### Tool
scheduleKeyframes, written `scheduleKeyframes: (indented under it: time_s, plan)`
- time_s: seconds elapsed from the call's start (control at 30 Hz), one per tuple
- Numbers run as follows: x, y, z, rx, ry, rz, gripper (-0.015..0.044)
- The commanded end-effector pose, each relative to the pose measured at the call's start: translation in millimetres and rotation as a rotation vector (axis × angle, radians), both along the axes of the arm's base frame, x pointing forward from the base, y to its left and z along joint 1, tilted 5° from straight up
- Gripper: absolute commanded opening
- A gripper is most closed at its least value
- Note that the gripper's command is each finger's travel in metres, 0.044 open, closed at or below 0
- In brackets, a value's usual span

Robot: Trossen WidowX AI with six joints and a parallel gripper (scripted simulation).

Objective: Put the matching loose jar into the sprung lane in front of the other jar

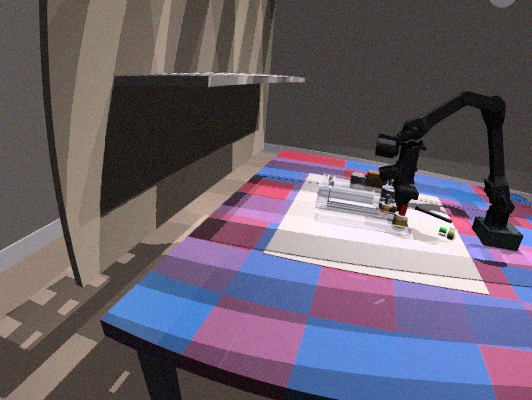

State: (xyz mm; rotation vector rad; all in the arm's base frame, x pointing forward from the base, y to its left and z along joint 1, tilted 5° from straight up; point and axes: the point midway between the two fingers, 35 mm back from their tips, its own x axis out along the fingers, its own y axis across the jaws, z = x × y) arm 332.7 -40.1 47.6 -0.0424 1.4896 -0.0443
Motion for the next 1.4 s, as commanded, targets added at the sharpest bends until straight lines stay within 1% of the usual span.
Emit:
scheduleKeyframes:
  time_s: [0.0,1.3,1.37]
  plan:
    - [1.5,0.0,0.6,0.001,-0.011,0.0,0.0]
    - [-6.3,0.0,-0.7,0.001,-0.01,0.0,0.0]
    - [-6.0,0.0,-0.9,0.001,-0.01,0.0,0.0053]
